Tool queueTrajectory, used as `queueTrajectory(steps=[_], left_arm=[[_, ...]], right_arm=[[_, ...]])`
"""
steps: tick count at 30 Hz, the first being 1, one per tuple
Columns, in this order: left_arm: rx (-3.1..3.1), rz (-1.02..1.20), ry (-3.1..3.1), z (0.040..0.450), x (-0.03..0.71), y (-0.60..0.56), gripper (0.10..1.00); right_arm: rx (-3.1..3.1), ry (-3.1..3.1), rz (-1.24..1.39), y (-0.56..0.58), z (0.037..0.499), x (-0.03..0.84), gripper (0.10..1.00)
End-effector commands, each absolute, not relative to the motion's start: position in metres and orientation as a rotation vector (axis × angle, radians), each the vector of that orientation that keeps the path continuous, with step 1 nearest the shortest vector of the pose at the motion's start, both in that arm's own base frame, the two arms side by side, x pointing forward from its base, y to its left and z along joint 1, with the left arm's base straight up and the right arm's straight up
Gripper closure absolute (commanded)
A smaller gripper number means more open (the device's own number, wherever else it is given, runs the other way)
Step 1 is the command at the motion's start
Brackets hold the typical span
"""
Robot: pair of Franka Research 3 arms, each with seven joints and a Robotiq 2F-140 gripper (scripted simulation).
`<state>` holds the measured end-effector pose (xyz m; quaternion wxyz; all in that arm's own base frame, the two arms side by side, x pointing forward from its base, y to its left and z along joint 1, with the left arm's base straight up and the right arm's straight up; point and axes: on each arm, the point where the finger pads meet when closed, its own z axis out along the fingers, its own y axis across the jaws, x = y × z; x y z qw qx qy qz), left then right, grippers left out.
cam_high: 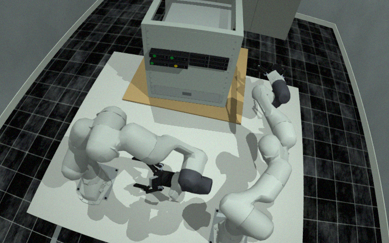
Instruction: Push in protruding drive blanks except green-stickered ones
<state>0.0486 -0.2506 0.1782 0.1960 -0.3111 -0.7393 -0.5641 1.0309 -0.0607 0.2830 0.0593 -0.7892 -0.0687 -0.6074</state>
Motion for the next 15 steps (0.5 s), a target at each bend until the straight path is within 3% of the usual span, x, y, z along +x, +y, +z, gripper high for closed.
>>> queueTrajectory(steps=[1, 15], left_arm=[[-0.861, -1.575, -2.072, 0.178, 0.051, -0.25, 0.098], [-0.795, -1.545, -2.078, 0.178, 0.065, -0.247, 0.098]], right_arm=[[-2.389, -0.208, -1.84, -0.061, 0.283, 1.031, 0.098], [-2.389, -0.208, -1.84, -0.061, 0.283, 1.031, 0.098]])
